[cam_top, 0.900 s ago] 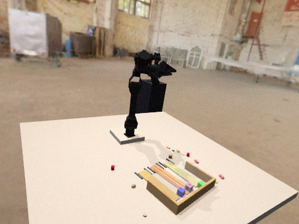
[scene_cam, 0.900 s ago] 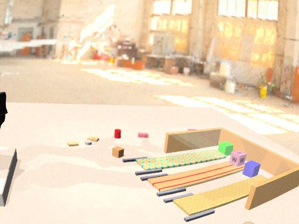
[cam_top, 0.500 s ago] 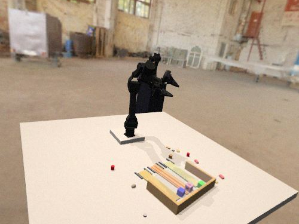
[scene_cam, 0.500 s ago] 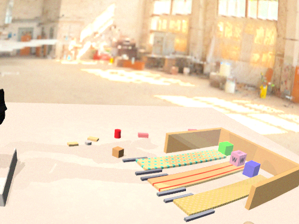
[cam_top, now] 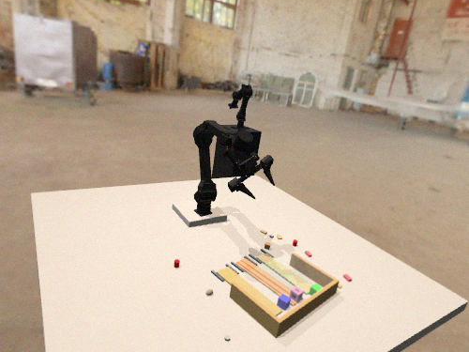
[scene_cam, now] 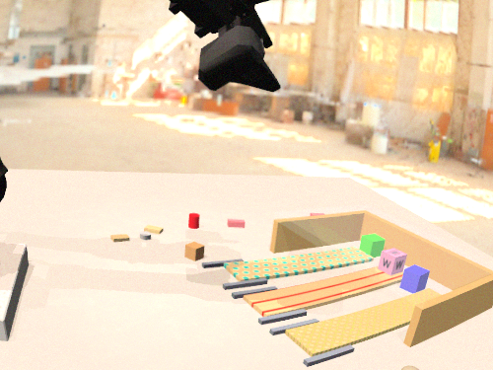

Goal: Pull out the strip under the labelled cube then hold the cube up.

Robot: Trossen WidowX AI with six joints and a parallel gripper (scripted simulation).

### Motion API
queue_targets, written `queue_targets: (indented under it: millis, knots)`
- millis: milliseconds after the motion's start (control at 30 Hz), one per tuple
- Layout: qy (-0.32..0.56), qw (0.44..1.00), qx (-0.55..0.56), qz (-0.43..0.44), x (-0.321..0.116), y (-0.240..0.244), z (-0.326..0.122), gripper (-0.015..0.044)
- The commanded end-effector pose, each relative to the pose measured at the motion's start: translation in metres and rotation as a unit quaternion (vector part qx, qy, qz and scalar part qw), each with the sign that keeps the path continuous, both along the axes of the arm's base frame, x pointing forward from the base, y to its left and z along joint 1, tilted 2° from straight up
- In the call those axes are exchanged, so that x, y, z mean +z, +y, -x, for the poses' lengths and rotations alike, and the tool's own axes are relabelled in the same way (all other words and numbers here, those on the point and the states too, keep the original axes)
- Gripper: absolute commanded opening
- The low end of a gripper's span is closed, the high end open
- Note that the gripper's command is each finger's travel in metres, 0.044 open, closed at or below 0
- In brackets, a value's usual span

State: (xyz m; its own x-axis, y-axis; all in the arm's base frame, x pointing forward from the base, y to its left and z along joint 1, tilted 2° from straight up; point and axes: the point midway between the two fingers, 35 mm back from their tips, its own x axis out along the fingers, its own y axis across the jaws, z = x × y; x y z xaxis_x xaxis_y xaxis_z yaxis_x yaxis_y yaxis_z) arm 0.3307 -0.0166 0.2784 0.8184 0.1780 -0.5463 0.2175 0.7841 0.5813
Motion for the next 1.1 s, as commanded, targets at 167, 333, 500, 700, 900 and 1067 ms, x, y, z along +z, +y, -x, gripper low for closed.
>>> queue_targets:
  millis: [167, 333, 500, 700, 900, 1067]
  knots:
    - [0.000, 0.953, 0.037, 0.301, -0.075, -0.018, 0.019, 0.0400]
    - [0.000, 0.953, 0.037, 0.301, -0.075, -0.018, 0.019, 0.0400]
    - [0.000, 0.953, 0.037, 0.301, -0.075, -0.018, 0.019, 0.0400]
    - [0.000, 0.953, 0.037, 0.301, -0.075, -0.018, 0.019, 0.0400]
    - [0.004, 0.953, 0.039, 0.302, -0.076, -0.019, 0.018, 0.0374]
    - [0.104, 0.941, 0.086, 0.310, -0.095, -0.026, -0.001, 0.0243]
